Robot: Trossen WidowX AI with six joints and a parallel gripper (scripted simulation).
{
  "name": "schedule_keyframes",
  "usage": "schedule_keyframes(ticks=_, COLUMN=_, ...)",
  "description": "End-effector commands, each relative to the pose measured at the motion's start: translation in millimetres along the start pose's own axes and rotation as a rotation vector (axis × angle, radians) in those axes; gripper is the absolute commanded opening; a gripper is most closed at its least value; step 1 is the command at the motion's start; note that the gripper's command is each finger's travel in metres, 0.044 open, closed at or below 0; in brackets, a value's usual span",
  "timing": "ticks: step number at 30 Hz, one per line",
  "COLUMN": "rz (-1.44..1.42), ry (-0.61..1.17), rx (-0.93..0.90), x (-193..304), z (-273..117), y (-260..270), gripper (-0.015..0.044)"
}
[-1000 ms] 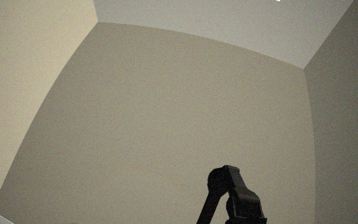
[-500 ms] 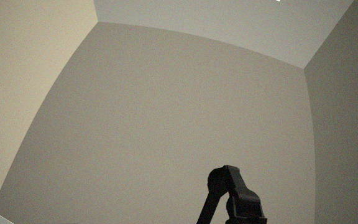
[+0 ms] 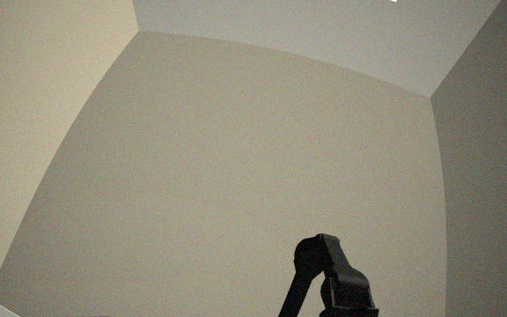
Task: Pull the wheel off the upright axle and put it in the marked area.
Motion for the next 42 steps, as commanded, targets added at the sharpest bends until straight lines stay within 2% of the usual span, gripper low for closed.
schedule_keyframes(ticks=1, rz=-0.001, ry=-0.002, rx=-0.005, x=0.6, z=-16.4, y=-2.5, gripper=0.0000)
schedule_keyframes(ticks=30, rz=-0.001, ry=-0.003, rx=-0.005, x=0.7, z=-26.5, y=-2.7, gripper=0.0000)
schedule_keyframes(ticks=39, rz=-0.001, ry=-0.004, rx=-0.005, x=1.4, z=-60.1, y=-3.2, gripper=0.0000)
schedule_keyframes(ticks=42, rz=0.000, ry=-0.001, rx=-0.002, x=2.4, z=-53.1, y=-2.3, gripper=0.0000)
Point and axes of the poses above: the point midway between the two fingers, 35 mm back from their tips, its own z axis out along the fingers, its own y axis across the jaws, x = y × z, the point moved 5 cm from there along -z, back along the fingers, and after that the axes turned 9 degrees about -z, right-handed, at the moved point
